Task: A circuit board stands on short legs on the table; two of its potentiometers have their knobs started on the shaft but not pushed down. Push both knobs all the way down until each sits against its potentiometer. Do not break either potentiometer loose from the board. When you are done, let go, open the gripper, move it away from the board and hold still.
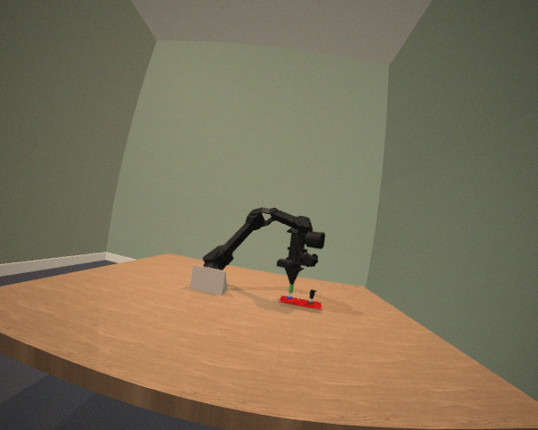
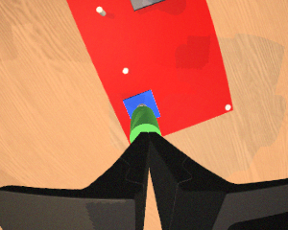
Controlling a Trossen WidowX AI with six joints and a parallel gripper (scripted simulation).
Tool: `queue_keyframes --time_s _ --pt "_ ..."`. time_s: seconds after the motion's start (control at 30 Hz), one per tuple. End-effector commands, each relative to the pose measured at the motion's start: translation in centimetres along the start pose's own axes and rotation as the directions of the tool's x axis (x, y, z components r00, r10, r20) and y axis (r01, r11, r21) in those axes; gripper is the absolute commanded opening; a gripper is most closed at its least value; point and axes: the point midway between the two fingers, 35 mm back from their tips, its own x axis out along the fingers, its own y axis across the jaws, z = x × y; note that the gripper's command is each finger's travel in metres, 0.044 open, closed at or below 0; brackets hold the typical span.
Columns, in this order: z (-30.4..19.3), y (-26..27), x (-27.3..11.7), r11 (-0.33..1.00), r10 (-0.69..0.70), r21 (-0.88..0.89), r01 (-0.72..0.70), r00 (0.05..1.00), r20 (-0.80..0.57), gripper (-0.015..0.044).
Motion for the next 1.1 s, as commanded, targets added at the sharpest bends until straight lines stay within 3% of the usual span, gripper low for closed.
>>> queue_keyframes --time_s 0.0,1.07 --pt "0.07 0.35 1.41 1.000 0.002 -0.013 -0.002 1.000 -0.024 0.0000" --pt "0.05 0.35 2.30 1.000 0.002 -0.013 -0.002 1.000 -0.024 0.0000"
